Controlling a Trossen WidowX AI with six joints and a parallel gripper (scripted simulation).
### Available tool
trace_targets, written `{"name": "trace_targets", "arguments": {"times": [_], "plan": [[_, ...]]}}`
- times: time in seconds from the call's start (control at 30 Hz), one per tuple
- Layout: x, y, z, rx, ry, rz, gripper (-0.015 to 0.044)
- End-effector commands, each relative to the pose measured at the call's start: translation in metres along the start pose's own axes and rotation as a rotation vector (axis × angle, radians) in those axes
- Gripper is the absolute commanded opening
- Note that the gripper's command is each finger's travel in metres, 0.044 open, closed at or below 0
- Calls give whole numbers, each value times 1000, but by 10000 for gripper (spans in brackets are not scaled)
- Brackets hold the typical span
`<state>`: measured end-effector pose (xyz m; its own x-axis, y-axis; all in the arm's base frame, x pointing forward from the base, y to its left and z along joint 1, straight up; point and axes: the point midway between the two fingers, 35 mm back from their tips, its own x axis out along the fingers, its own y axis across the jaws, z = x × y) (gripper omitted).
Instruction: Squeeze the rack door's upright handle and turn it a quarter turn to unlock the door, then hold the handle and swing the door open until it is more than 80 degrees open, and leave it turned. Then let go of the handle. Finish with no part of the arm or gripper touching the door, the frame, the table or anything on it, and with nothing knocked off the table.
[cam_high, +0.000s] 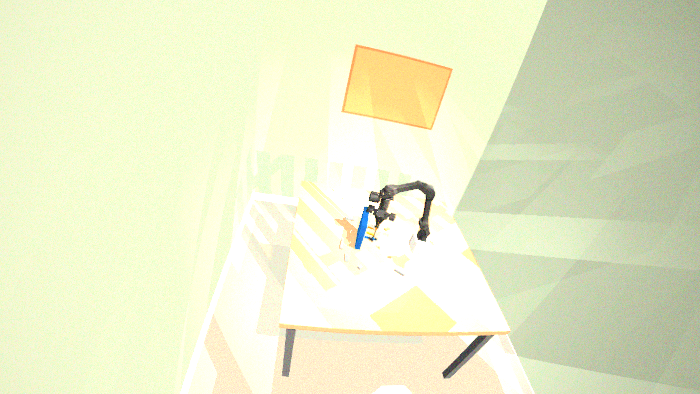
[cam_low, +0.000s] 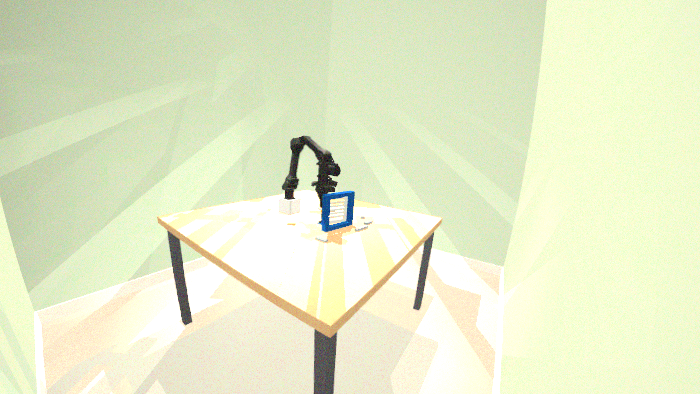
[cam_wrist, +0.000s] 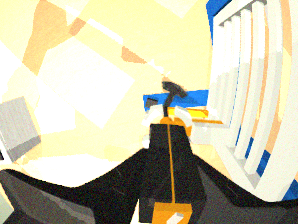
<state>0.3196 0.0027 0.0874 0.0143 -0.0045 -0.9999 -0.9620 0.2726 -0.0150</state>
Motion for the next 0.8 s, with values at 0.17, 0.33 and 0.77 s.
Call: {"name": "trace_targets", "arguments": {"times": [0.17,0.33,0.77], "plan": [[0,11,5,170,-7,-9,25],[0,20,9,252,-8,-8,25],[1,42,23,454,-9,-5,25]]}}
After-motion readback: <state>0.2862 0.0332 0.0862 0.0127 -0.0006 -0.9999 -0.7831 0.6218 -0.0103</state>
